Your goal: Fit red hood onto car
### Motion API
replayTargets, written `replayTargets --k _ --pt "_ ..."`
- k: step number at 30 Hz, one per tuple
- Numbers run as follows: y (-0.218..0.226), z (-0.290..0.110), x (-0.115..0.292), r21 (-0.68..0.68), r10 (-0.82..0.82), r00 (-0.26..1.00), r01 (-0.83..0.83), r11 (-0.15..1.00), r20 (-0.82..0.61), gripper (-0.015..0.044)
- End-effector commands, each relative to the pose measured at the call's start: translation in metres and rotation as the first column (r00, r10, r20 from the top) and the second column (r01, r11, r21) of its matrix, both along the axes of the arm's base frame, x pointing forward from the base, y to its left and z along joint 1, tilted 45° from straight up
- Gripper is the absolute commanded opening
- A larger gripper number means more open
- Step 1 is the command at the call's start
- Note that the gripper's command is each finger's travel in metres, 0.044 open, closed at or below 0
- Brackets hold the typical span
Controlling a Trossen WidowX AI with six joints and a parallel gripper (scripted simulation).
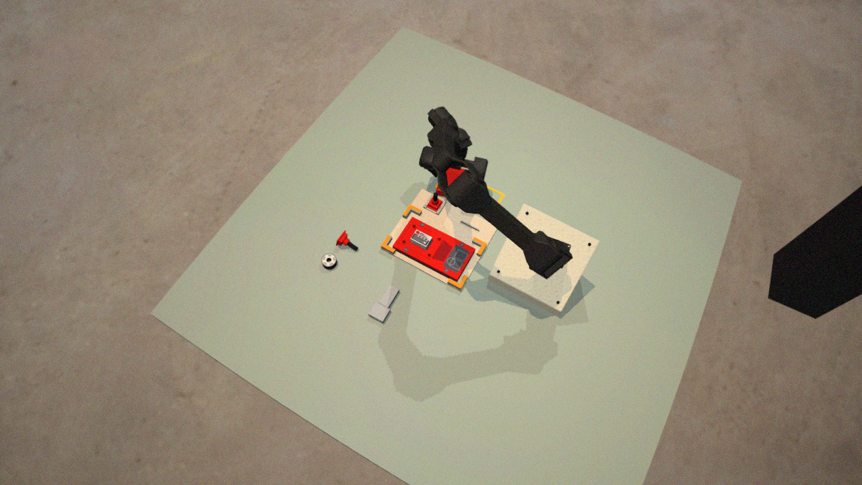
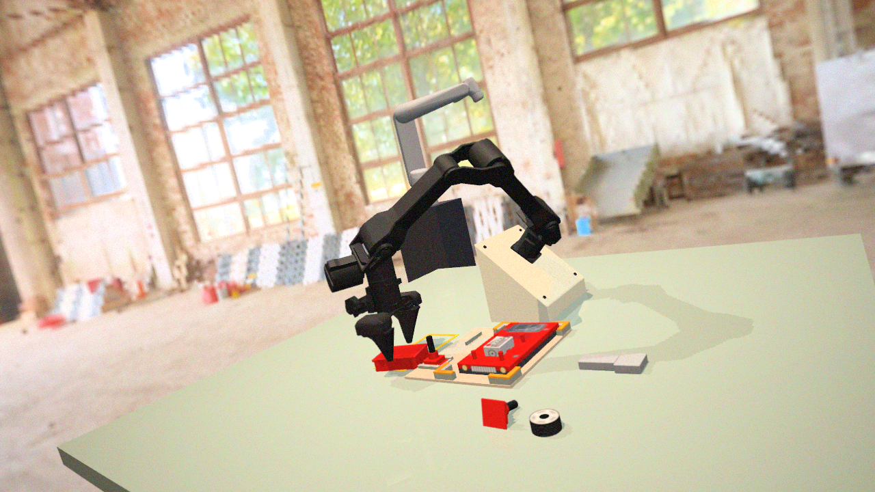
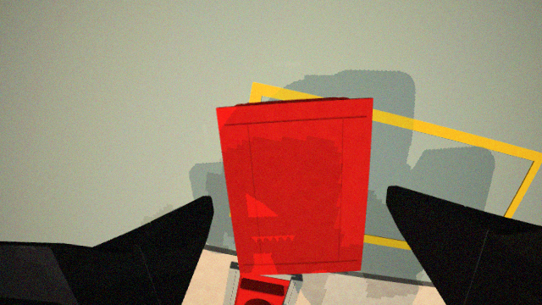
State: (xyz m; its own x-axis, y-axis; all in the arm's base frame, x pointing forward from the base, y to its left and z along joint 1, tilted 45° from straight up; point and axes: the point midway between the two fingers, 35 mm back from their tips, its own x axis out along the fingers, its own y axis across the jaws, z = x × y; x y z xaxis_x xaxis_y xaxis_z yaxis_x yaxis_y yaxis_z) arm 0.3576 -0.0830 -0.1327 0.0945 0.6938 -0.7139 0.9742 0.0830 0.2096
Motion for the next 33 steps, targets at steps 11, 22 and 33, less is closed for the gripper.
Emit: replayTargets --k 11,22,33 --pt "0.0049 -0.0048 0.0011 0.003 -0.006 1.0 0.006 1.0 -0.001 0.044" --pt "0.0087 -0.0087 0.0016 0.004 -0.006 1.0 0.006 1.0 -0.001 0.044" --pt "0.0102 -0.0102 0.0013 0.001 0.0 1.0 0.0 1.0 0.0 0.0335"
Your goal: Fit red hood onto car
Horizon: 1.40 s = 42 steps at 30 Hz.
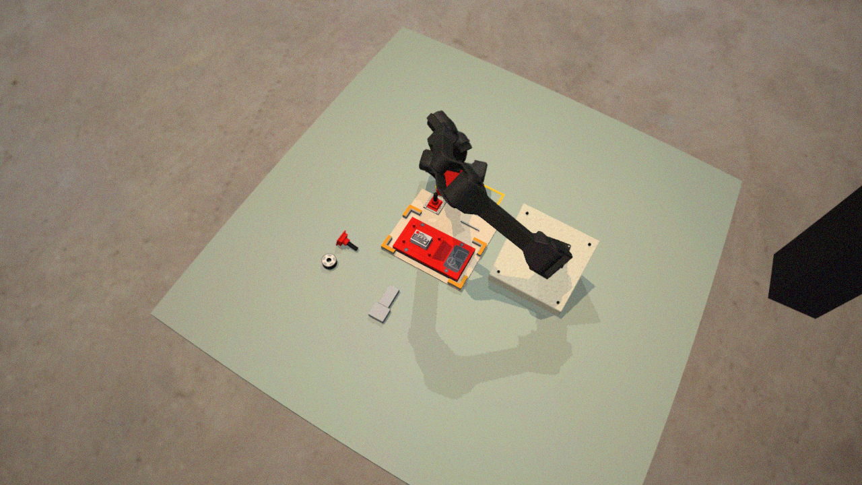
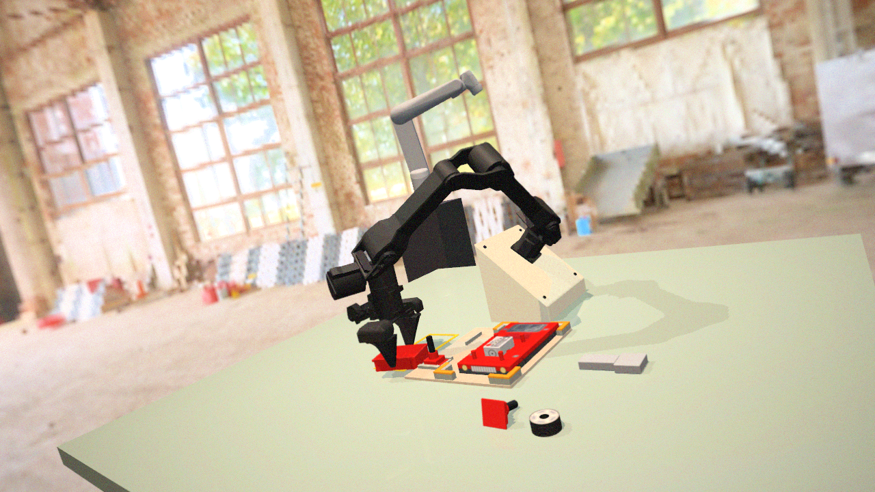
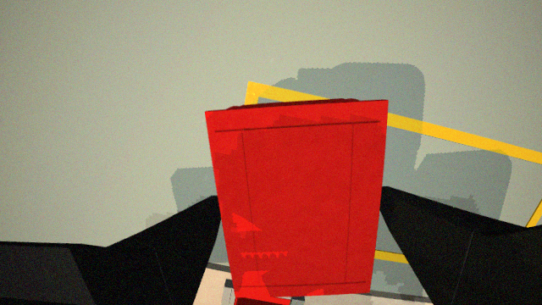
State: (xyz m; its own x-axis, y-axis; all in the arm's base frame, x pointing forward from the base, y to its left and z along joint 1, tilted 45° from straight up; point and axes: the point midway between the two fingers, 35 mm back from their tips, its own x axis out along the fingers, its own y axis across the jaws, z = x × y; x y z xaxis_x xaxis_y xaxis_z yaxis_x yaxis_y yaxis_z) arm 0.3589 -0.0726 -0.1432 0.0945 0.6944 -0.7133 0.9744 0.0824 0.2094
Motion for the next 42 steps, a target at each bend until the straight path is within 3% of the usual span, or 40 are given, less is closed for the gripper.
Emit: replayTargets --k 1,9,20,42 --pt "0.0 0.0 0.0 0.0 0.0 1.0 0.0 1.0 0.001 0.0328" --pt "0.0 0.0 0.0 0.0 0.0 1.0 0.0 1.0 0.001 0.0275" --pt "-0.013 0.013 -0.002 -0.001 0.0 1.0 0.0 1.0 -0.001 0.0" --pt "-0.067 0.067 -0.009 -0.004 -0.001 1.0 0.001 1.0 -0.002 0.0"
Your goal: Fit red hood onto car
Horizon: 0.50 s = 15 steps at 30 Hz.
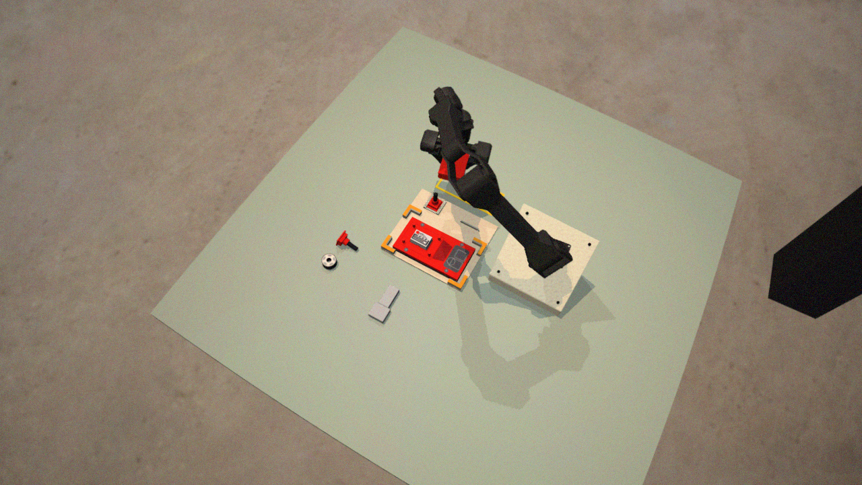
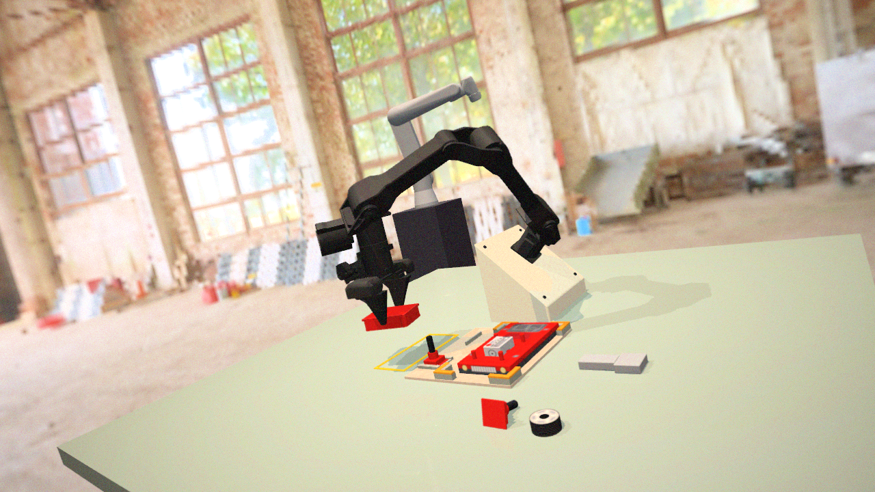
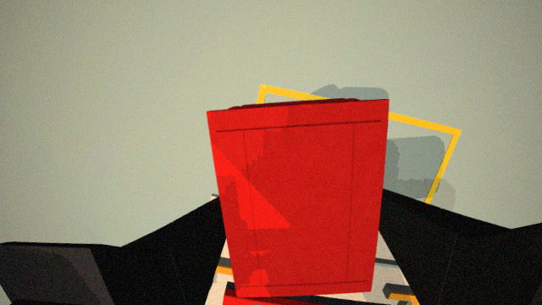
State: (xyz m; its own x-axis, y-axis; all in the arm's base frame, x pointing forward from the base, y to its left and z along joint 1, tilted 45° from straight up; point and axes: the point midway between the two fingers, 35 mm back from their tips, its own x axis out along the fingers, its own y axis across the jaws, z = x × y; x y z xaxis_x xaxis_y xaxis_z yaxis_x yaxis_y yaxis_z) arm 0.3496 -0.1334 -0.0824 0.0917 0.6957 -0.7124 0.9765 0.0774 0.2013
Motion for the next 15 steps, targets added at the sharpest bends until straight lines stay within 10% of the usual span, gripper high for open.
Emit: replayTargets --k 1,15 --pt "-0.007 0.007 0.0 -0.007 0.004 1.0 -0.004 1.0 0.007 0.0" --pt "0.026 0.044 0.011 -0.058 0.2 0.962 -0.192 0.98 0.188 0.0"
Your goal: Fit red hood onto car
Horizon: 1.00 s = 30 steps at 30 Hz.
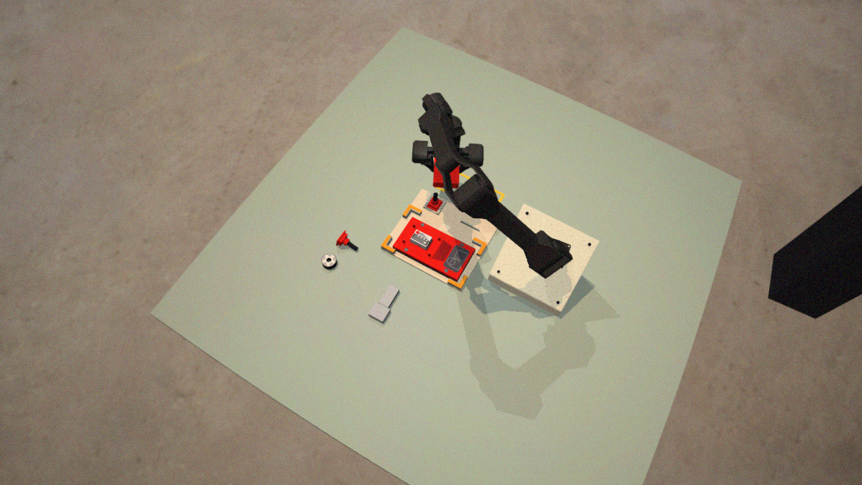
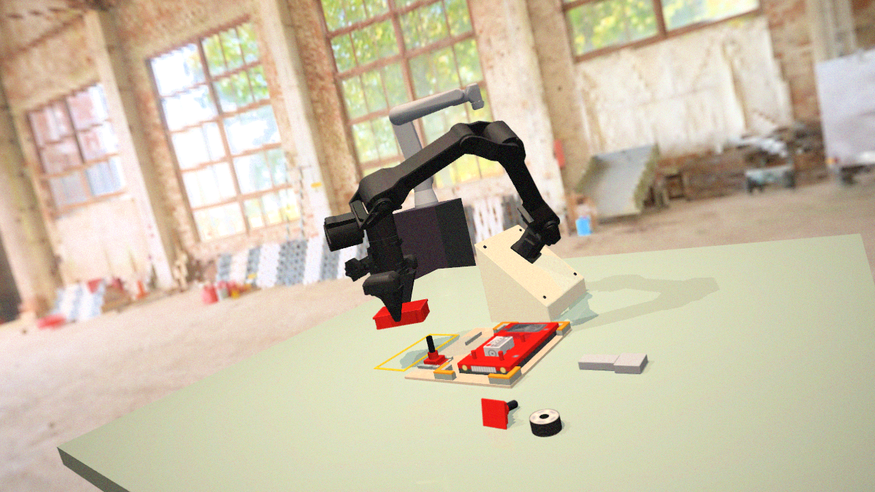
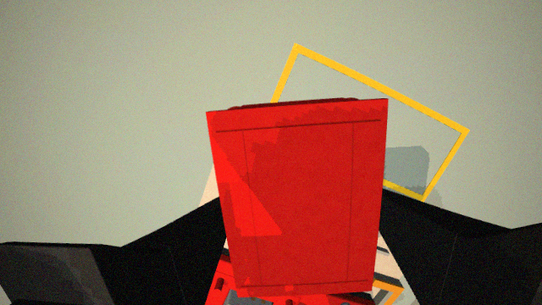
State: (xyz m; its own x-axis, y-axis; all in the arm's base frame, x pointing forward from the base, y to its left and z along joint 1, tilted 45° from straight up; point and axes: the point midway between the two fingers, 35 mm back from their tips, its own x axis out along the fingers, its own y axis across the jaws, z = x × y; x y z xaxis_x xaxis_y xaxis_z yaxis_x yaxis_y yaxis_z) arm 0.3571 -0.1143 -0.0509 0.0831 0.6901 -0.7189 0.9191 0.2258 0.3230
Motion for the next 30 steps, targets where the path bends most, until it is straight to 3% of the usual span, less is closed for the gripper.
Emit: replayTargets --k 1,14,30 --pt "0.01 0.016 0.005 -0.018 0.072 0.994 -0.07 0.997 0.083 0.0" --pt "0.057 0.066 0.008 -0.112 0.344 0.88 -0.325 0.939 0.327 0.0" --pt "0.115 0.118 -0.006 -0.284 0.606 0.579 -0.552 0.784 0.546 0.0"
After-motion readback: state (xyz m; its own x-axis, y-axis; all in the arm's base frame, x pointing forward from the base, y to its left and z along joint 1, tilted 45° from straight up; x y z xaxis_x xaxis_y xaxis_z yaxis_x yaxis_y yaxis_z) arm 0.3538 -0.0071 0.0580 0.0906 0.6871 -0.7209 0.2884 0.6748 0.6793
